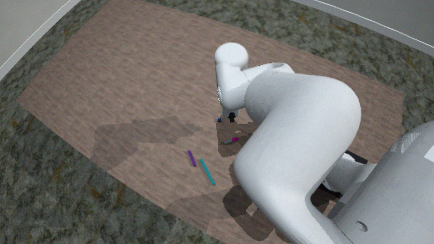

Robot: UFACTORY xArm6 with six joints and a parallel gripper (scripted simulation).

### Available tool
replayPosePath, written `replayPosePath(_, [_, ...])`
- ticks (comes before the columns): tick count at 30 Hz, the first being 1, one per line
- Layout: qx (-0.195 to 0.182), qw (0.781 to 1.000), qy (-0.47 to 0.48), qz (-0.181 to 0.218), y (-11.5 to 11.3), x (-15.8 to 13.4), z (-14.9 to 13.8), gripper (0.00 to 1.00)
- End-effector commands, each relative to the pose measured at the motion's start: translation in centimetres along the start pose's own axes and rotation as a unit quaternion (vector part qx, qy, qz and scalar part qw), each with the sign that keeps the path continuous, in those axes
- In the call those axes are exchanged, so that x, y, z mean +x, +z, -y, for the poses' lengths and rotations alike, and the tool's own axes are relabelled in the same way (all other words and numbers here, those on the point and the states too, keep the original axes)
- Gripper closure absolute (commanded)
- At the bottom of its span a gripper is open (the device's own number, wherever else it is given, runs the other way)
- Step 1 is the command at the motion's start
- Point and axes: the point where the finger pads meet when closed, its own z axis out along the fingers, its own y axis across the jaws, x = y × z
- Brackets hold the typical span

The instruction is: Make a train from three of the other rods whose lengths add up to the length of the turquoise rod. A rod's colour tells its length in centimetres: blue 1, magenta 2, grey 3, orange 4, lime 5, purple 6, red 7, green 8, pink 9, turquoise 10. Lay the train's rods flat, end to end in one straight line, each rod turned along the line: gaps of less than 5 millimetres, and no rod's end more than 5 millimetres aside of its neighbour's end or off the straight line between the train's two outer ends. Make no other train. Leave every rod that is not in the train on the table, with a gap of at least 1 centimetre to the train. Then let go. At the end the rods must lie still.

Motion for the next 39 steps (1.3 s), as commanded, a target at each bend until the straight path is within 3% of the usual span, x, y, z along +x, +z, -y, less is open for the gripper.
replayPosePath(1, [0.002,1.000,-0.001,0.002,-0.2,-0.2,0.1,0.96])
replayPosePath(5, [0.002,1.000,-0.012,0.002,-0.2,-0.6,-0.4,0.96])
replayPosePath(13, [0.002,0.988,-0.154,0.002,-0.2,-5.3,-7.5,0.96])
replayPosePath(33, [0.002,0.988,-0.155,0.001,0.1,-5.3,-7.5,0.96])
replayPosePath(39, [0.002,0.988,-0.155,0.001,1.9,-5.3,-7.5,0.96])
